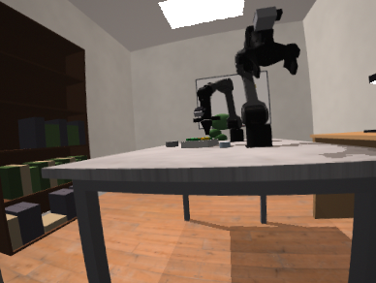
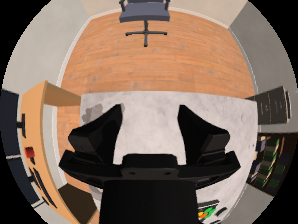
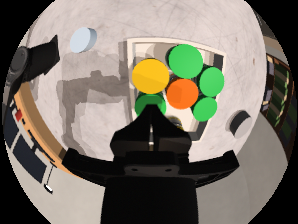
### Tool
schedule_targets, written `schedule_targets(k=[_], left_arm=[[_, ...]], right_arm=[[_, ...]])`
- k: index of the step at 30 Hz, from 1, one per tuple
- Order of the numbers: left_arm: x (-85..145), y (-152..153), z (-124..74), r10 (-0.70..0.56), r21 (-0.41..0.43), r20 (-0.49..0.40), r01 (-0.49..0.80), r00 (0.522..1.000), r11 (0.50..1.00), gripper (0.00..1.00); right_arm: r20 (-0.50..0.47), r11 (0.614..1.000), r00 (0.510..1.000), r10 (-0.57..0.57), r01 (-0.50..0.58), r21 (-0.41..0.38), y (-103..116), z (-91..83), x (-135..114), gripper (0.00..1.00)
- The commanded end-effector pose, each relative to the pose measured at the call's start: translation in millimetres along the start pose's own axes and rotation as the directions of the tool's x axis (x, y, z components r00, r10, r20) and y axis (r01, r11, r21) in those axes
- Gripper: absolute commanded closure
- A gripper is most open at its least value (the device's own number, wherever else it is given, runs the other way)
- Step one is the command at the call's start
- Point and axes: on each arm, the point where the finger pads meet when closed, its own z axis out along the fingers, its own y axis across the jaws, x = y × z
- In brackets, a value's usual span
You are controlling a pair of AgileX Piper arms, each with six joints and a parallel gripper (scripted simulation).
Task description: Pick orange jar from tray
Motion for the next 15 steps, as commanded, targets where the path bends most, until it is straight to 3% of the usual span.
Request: schedule_targets(k=[1,15], left_arm=[[-0.4,0.0,-0.2,0.0,0.0,0.001,0.0,1.0,1.0,0.0],[-0.4,0.0,-0.2,0.0,0.0,0.001,0.0,1.0,1.0,0.0]], right_arm=[[0.001,1.0,1.0,0.0,0.0,0.0,0.0,1.9,0.0,1.0],[0.001,1.0,1.0,0.0,0.0,0.0,0.0,11.4,0.0,1.0]])
